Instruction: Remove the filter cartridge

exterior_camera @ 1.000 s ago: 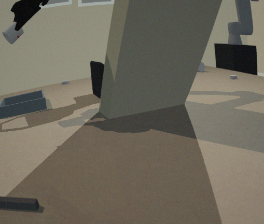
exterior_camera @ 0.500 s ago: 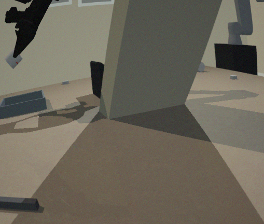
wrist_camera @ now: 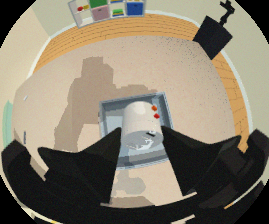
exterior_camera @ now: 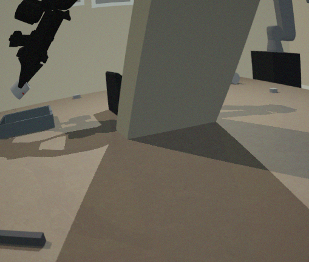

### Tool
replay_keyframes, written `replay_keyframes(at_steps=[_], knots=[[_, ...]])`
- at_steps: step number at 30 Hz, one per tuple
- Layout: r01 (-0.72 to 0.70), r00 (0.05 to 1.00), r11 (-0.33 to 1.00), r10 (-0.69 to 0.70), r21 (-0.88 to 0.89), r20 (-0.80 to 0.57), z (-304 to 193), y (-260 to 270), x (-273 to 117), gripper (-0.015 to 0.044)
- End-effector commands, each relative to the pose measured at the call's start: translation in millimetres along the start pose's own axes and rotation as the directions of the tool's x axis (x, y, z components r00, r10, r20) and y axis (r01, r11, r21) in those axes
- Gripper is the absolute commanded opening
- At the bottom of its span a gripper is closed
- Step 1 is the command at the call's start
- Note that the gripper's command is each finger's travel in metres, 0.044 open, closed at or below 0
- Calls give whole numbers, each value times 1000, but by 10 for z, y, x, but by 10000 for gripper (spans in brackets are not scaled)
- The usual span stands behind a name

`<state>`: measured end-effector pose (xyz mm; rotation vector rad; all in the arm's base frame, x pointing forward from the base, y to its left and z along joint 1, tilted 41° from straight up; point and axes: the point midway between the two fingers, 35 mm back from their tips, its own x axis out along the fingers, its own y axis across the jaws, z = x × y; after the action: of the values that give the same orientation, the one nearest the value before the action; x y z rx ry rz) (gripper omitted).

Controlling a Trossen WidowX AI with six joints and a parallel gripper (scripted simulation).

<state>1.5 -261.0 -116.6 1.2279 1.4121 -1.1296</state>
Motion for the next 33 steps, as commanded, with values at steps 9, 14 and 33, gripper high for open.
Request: replay_keyframes(at_steps=[9, 14, 33], knots=[[5, 1000, 1000, -5, 3, -13, -348, -13, 486, 0], [1, 1000, 1000, 0, 6, -23, -335, -4, 451, 105], [0, 1000, 1000, 0, 6, -24, -25, -3, -40, 440]])
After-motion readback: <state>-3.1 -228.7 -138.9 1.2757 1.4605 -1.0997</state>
